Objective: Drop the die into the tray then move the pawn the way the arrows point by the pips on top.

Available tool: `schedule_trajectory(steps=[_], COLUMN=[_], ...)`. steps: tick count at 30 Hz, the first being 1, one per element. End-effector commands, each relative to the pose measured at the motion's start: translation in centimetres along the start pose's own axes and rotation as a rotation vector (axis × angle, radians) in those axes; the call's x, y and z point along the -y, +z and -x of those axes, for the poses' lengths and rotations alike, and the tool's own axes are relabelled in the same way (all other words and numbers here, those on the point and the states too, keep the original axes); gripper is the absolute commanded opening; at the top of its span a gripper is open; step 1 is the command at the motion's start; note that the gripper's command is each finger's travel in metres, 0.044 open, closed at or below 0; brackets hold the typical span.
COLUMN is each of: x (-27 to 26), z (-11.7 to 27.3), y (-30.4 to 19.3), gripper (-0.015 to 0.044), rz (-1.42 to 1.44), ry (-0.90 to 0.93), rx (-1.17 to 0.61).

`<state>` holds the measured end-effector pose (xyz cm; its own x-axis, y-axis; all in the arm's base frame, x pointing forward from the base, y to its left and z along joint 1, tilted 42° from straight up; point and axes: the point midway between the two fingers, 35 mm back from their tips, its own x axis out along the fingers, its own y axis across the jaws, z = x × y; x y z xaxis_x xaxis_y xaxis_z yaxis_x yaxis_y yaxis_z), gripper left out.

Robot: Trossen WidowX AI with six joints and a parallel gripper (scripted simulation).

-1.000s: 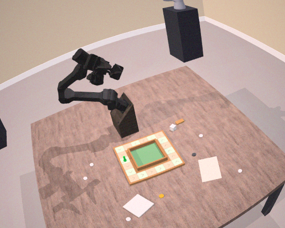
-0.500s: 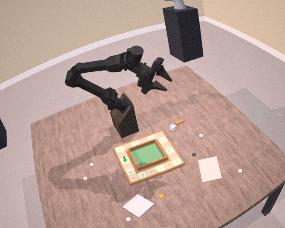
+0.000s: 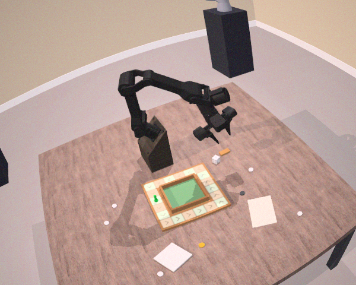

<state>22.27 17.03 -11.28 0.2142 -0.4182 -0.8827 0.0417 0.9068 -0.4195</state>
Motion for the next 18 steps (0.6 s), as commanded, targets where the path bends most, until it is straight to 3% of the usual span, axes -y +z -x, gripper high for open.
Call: schedule_trajectory(steps=[1, 5, 18], x=[1.9, 3.4, 3.8], z=[-5.1, -7.3, -8.3], y=[-5.0, -7.5, -7.4], gripper=[0.0275, 0.0275, 0.0275], rz=[0.247, 0.366, 0.366], ry=[-0.159, -0.235, -0.235], rx=[-0.182, -0.281, -0.28])
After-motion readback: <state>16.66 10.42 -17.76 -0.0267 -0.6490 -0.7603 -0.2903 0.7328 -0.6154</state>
